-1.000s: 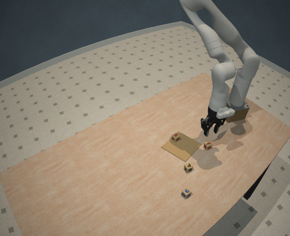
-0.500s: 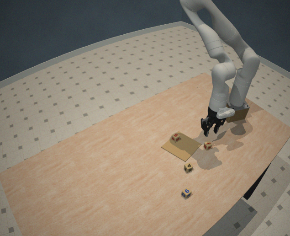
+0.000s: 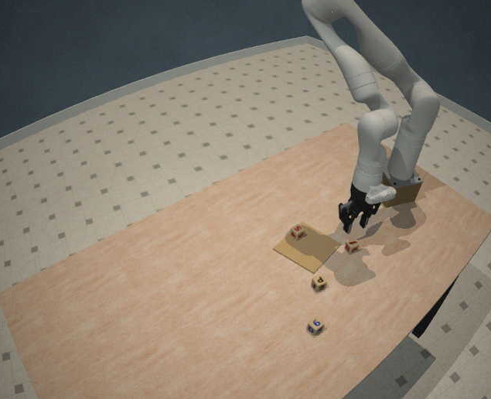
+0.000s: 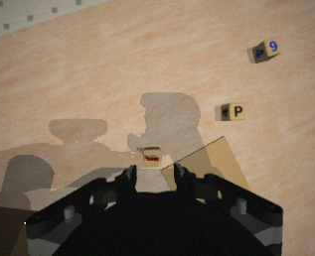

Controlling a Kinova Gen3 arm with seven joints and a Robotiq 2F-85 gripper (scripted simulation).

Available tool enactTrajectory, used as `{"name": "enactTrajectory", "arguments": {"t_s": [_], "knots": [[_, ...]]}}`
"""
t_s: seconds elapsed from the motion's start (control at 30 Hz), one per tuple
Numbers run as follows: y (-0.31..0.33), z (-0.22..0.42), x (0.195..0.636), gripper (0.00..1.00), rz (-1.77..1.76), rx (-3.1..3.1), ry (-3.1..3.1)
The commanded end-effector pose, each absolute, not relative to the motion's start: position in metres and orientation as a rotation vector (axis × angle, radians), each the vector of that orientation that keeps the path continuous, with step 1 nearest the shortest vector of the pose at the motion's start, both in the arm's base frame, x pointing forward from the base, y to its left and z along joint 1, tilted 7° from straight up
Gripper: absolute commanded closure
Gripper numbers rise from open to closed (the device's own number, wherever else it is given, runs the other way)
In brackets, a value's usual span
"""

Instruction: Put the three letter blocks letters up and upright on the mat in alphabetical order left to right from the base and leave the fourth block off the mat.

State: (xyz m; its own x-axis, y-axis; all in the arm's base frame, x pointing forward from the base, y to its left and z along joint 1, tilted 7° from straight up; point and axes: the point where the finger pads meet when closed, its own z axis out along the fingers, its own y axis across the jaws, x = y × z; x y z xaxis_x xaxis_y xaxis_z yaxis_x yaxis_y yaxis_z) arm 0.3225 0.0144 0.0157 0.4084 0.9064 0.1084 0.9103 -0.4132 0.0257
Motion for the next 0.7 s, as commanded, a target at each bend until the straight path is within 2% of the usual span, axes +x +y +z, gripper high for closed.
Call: {"name": "enactTrajectory", "arguments": {"t_s": [0.0, 0.67], "knots": [[0.019, 0.012, 0.321, 0.48, -0.163, -2.598, -1.675], [0.021, -0.013, 0.323, 0.48, -0.165, -2.600, -1.673]]}}
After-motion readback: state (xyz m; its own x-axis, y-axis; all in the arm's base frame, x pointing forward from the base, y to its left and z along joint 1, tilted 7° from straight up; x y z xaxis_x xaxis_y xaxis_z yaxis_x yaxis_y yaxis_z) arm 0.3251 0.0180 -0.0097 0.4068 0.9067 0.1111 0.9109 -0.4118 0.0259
